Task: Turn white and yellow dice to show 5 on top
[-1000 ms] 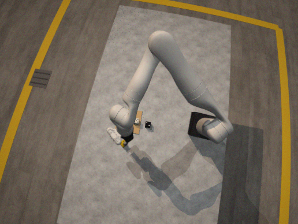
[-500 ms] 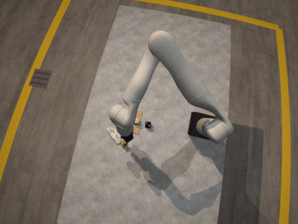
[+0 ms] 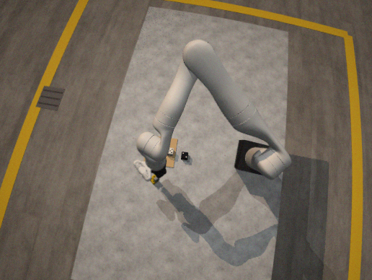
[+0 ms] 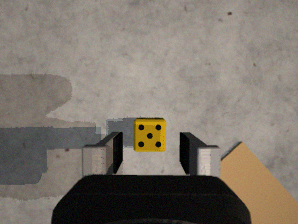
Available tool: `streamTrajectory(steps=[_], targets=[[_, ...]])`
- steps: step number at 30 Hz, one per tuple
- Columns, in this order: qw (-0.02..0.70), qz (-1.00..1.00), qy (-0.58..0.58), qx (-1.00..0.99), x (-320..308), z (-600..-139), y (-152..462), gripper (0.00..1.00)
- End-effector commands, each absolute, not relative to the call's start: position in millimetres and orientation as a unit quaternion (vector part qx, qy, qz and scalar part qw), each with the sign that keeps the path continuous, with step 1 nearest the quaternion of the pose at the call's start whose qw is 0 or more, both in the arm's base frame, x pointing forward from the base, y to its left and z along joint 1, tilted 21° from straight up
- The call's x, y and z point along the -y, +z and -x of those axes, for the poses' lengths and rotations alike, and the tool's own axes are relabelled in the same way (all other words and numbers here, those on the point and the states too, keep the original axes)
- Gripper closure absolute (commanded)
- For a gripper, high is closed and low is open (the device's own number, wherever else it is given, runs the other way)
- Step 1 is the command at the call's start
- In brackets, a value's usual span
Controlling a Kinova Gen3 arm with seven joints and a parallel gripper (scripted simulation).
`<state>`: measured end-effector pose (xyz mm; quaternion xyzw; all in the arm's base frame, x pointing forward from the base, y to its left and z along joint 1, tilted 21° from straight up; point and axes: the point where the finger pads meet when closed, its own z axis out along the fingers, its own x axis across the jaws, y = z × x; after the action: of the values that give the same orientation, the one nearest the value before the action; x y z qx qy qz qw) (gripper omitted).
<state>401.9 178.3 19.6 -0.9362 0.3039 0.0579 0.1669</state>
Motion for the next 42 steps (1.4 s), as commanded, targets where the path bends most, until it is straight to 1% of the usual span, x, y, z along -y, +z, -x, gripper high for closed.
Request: streamTrajectory(steps=[1, 22, 42], targets=[[0.169, 0.936, 0.059, -0.304, -183, -401, 14, 0.13], [0.169, 0.936, 0.059, -0.304, -192, -402, -10, 0.13], [0.169, 0.936, 0.059, -0.304, -193, -402, -13, 0.13]])
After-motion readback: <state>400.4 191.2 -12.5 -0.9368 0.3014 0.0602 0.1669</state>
